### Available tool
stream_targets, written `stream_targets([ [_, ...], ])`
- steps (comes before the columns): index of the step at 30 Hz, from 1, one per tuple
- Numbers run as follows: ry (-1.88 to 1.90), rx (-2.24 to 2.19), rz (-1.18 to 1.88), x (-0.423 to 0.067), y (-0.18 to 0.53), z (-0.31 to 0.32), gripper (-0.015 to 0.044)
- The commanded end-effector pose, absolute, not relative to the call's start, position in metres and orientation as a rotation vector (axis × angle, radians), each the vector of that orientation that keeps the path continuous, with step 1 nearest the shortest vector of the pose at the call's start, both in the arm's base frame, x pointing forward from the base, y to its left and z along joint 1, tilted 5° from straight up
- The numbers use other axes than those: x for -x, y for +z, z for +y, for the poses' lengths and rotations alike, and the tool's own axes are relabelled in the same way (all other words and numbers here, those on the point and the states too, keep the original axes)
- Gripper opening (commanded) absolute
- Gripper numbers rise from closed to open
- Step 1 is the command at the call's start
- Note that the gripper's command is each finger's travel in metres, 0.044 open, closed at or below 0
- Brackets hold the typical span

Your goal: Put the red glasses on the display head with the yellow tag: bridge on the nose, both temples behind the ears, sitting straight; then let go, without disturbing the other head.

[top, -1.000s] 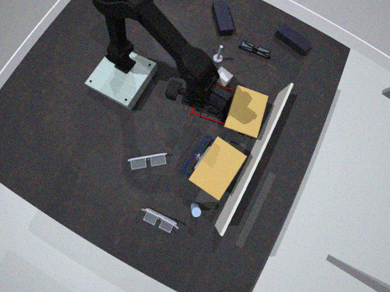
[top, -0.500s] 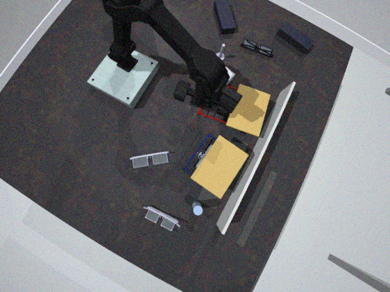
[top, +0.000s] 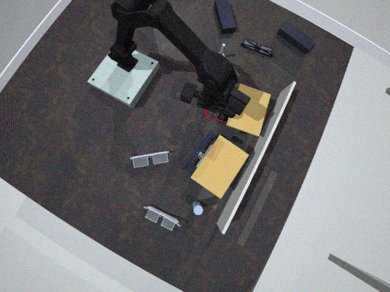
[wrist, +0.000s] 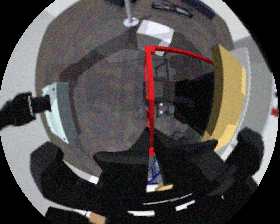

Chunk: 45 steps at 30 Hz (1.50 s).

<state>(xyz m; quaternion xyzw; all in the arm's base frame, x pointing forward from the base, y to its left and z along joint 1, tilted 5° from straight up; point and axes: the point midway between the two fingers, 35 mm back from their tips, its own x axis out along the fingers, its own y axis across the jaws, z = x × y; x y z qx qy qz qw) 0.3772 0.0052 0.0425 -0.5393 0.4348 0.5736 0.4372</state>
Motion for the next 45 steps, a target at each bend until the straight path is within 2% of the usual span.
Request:
stream_targets([
  [1,1.422,1.341,1.079,-0.385,0.044,0.007,0.0],
  [30,1.42,1.342,1.077,-0.422,0.043,0.017,0.0],
  [45,1.424,1.335,1.072,-0.425,0.043,0.017,0.0],
])
